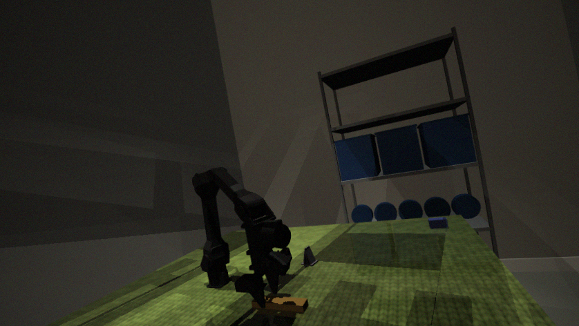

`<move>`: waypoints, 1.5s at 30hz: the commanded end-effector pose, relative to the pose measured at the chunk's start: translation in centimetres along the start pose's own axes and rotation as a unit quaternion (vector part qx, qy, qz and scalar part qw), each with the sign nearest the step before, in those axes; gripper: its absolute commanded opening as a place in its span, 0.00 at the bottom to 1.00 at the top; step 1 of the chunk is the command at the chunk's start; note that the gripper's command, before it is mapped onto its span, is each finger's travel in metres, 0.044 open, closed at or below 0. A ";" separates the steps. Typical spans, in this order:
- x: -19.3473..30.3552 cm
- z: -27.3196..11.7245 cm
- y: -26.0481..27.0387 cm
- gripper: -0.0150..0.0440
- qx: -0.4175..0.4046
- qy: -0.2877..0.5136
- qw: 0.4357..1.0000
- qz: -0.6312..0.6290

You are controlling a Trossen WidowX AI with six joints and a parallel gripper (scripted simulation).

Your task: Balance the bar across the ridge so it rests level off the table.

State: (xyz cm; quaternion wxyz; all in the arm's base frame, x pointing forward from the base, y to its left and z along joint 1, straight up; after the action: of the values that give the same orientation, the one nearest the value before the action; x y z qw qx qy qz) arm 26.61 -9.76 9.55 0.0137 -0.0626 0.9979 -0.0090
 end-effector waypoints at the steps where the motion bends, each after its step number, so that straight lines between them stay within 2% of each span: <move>1: 0.0 0.8 0.1 0.79 -0.004 0.001 1.000 0.002; 16: 0.0 0.8 0.1 0.79 -0.004 0.001 1.000 0.002; 23: 0.1 0.8 0.0 0.48 -0.001 0.002 1.000 0.000; 30: 0.1 0.8 0.0 0.40 -0.001 0.002 1.000 0.000; 33: 0.0 0.4 0.0 0.26 -0.001 0.002 1.000 0.000; 45: -0.4 -2.6 -0.2 0.25 -0.002 0.001 1.000 0.001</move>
State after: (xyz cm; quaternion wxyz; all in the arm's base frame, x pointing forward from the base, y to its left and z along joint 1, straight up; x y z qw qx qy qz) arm 26.81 -9.83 10.99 0.0074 -0.0626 0.9980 -0.0062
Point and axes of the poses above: the point midway between the two fingers, 35 mm back from their tips, its own z axis out along the fingers, its own y axis across the jaws, x = y × z, the point moved 4 cm from there along -z, back along the fingers, and after that the axes turned 7 degrees about -z, right-handed, at the moved point
